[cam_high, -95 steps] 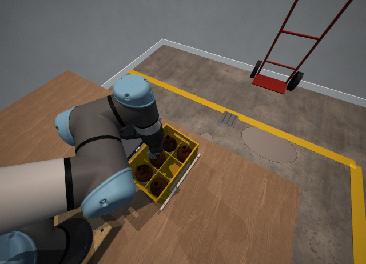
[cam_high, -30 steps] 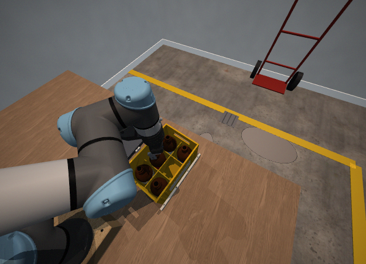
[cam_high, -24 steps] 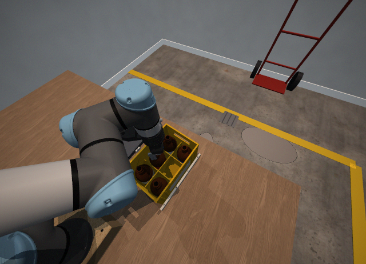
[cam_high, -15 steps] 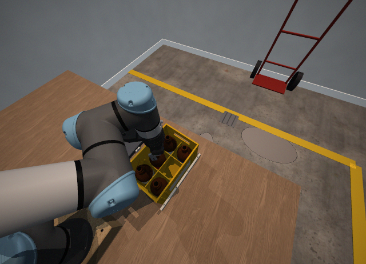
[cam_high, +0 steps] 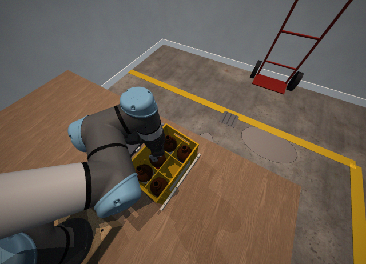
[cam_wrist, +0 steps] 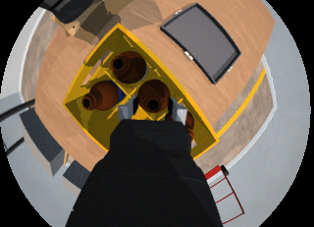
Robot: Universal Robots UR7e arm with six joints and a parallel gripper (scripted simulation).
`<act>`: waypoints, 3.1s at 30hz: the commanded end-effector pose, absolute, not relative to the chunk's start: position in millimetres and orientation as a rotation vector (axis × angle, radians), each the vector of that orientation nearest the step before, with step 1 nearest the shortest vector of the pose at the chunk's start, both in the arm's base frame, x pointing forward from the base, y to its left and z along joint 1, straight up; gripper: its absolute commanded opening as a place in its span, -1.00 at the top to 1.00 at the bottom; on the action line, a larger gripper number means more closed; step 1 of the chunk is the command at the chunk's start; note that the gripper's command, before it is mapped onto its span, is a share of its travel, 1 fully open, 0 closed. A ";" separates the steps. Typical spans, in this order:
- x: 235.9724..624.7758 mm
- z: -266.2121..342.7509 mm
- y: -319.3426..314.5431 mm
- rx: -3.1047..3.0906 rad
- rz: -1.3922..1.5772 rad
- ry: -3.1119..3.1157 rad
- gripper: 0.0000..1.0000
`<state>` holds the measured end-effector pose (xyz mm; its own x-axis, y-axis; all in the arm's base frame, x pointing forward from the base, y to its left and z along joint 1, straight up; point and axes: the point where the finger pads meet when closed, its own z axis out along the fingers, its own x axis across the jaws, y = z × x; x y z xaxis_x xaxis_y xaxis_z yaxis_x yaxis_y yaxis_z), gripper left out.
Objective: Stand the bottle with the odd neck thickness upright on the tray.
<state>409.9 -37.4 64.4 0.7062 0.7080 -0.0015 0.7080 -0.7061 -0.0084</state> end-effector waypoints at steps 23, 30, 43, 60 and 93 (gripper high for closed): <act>410.3 57.8 -37.5 -2.896 0.005 -1.202 -1.00; 410.3 57.8 -37.5 -2.896 0.005 -1.202 -1.00; 410.3 57.8 -37.5 -2.896 0.005 -1.202 -1.00; 410.3 57.8 -37.5 -2.896 0.005 -1.202 1.00; 410.3 57.8 -37.5 -2.896 0.005 -1.202 1.00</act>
<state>409.9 -37.4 57.4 0.7062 0.7081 -0.0014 0.7080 -0.7061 -0.0083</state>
